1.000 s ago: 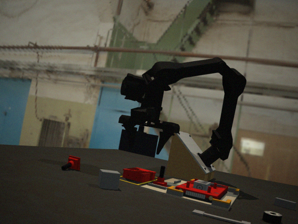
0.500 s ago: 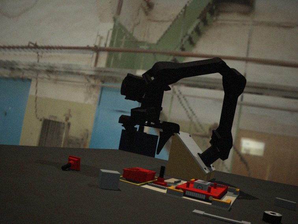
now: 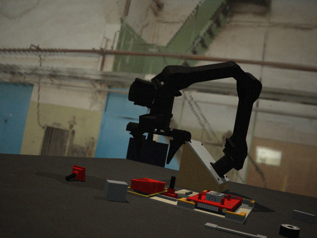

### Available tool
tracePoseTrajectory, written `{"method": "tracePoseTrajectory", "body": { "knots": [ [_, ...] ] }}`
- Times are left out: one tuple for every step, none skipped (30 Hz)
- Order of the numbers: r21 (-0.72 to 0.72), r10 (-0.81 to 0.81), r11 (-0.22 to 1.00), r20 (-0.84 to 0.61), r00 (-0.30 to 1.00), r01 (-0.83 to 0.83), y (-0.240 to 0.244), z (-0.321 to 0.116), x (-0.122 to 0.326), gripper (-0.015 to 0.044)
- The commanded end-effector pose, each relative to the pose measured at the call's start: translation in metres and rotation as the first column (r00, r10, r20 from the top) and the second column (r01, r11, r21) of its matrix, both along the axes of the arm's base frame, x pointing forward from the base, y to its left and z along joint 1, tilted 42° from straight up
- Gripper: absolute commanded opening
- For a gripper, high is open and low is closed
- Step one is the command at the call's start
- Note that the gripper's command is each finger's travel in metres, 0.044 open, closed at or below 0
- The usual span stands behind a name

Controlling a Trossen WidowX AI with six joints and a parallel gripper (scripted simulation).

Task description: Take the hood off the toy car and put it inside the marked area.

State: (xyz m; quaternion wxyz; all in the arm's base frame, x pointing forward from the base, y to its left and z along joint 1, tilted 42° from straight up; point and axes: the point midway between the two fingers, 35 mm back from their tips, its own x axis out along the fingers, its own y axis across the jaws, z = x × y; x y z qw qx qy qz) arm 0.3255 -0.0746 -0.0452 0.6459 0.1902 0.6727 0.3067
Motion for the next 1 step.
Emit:
{"method": "tracePoseTrajectory", "body": {
  "knots": [
    [-0.002, 0.006, 1.000, -0.001, 1.000, -0.006, -0.0002, -0.0001, -0.0007, 0.0440]
  ]
}}
